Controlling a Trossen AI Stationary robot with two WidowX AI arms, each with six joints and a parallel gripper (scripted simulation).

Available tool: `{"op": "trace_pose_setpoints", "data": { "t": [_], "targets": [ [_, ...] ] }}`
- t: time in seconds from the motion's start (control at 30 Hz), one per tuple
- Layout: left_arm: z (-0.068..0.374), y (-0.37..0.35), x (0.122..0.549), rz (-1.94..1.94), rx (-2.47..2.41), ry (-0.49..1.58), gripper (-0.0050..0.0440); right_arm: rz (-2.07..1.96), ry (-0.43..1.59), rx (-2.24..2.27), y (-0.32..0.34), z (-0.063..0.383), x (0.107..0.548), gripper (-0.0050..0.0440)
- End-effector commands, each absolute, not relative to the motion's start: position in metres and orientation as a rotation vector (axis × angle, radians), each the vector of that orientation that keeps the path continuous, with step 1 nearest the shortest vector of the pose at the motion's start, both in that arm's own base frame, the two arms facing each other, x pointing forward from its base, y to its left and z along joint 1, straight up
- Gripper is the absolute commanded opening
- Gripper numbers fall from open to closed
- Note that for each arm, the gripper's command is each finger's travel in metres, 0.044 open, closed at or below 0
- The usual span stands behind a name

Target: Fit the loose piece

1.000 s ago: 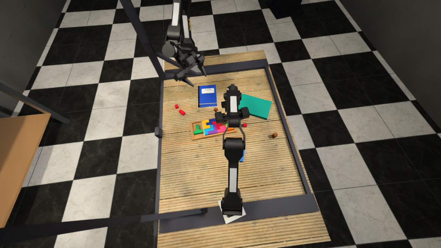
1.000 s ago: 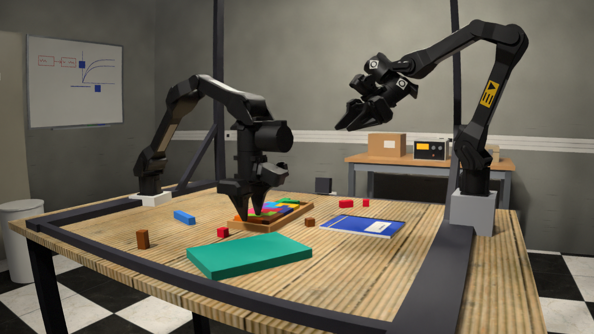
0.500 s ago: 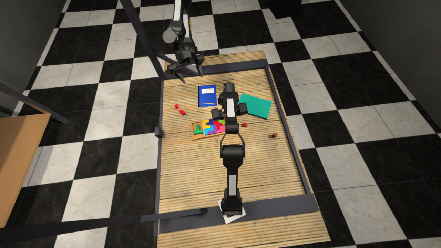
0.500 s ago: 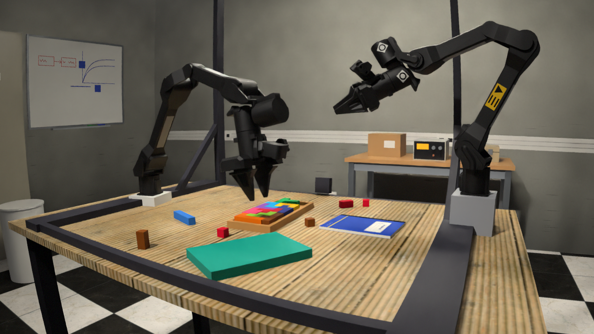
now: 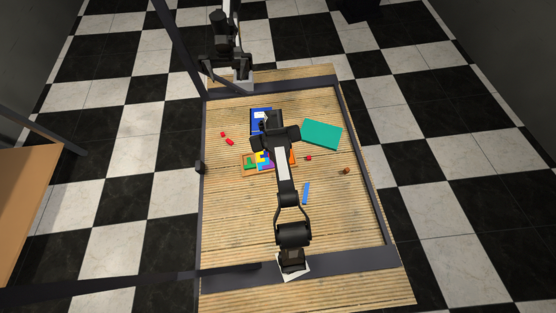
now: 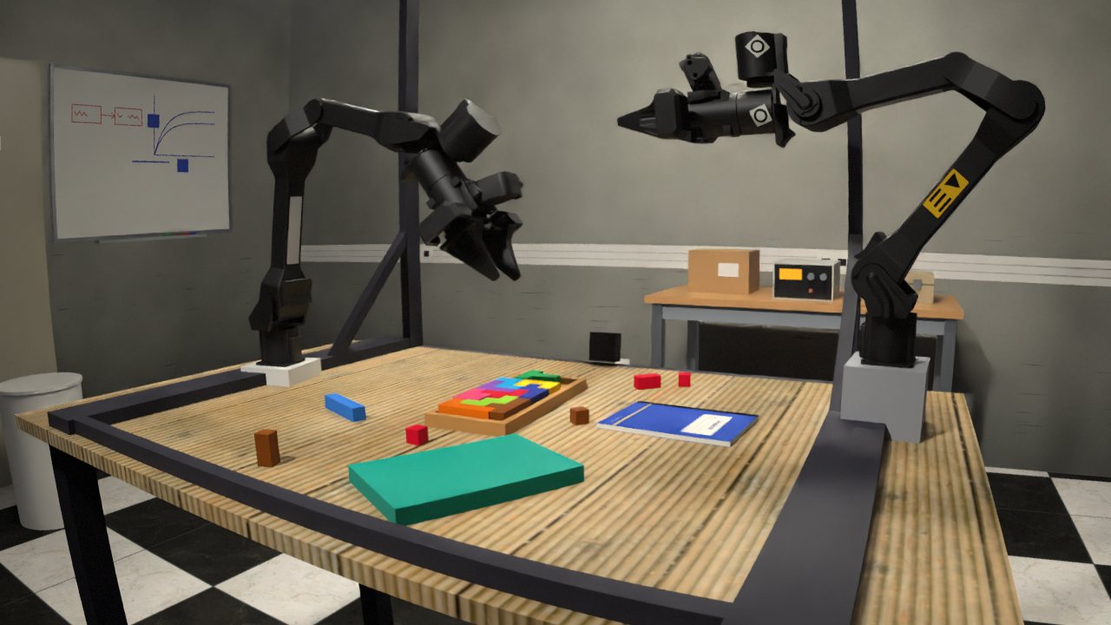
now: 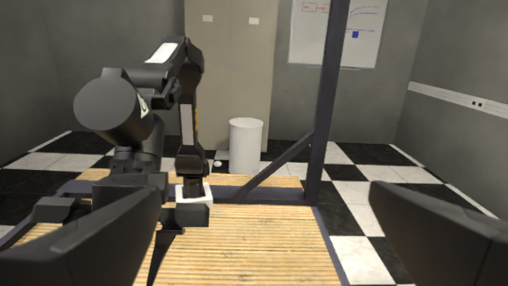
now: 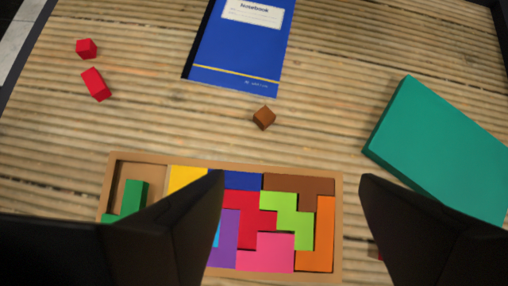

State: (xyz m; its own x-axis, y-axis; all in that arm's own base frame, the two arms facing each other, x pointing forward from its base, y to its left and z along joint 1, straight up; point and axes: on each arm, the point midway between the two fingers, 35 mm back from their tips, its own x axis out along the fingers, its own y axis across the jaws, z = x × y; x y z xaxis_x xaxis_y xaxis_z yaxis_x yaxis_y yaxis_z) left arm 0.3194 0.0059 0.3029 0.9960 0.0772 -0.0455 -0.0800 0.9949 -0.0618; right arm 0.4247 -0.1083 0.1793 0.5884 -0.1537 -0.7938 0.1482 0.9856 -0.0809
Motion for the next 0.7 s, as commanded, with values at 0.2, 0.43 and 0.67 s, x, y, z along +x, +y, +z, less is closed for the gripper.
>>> {"op": "trace_pose_setpoints", "data": {
  "t": [0.2,0.43,0.67],
  "targets": [
    [0.328,0.001,0.313,0.001,0.003,-0.065,0.0440,-0.130,0.559,-0.028,-0.061,0.242,0.395,0.0288],
    [0.327,0.000,0.314,-0.001,0.004,-0.062,0.0440,-0.084,0.328,-0.026,-0.034,0.276,0.368,0.0288],
    [0.327,0.000,0.314,0.000,0.002,-0.062,0.0440,-0.045,0.124,-0.017,-0.016,0.306,0.345,0.0288]
  ]
}}
